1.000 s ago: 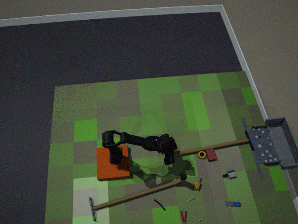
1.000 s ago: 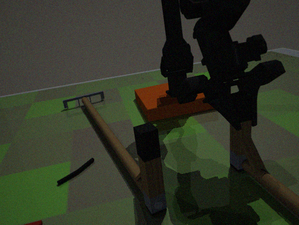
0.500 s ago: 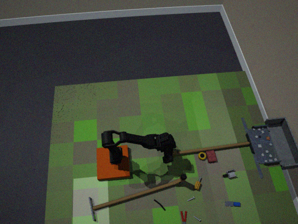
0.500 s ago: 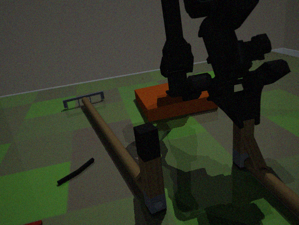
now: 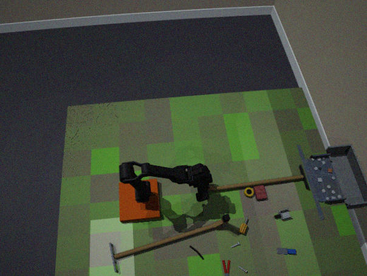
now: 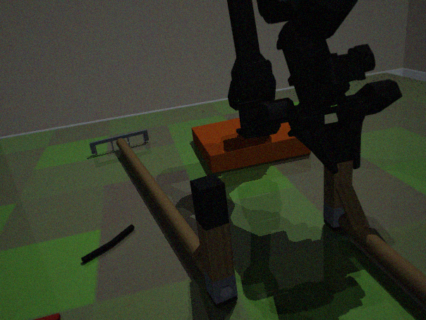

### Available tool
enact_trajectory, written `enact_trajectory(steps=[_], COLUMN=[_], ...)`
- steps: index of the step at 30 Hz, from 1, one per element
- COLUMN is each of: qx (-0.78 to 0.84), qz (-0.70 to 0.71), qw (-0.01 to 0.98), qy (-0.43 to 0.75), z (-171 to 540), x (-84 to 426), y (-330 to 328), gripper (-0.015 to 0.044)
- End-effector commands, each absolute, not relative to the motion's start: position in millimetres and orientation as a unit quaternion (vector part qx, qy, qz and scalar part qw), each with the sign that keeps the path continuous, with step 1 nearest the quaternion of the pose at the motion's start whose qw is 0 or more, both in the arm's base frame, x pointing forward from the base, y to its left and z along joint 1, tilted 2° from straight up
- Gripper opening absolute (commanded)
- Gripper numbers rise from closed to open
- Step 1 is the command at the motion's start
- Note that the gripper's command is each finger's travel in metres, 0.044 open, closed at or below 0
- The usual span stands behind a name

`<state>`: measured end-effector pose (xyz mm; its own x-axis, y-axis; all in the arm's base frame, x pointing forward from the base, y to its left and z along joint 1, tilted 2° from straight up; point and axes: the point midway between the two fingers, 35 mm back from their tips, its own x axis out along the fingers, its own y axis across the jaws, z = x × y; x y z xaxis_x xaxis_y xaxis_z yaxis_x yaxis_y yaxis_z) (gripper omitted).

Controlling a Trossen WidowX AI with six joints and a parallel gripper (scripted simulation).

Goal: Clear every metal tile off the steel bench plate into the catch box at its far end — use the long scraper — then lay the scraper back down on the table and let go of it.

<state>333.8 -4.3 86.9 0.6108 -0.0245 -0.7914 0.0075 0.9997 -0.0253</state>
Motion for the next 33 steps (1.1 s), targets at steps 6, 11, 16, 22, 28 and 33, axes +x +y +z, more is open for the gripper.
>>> enact_trajectory(steps=[6,11,16,22,28,33], qx=[-0.007,-0.007,-0.007,-0.007,-0.007,-0.006], qz=[-0.012,-0.013,-0.013,-0.013,-0.014,-0.014], qw=[0.9,0.9,0.9,0.9,0.899,0.899], qy=[0.436,0.436,0.436,0.437,0.437,0.437], z=[91.6,91.7,91.5,90.8,89.6,88.3], x=[320.6,312.3,304.1,294.4,284.8,276.9], y=[-5.2,-5.4,-5.6,-5.8,-6.0,-6.2], gripper=[0.0,0.0,0.0,0.0,0.0,0.0])
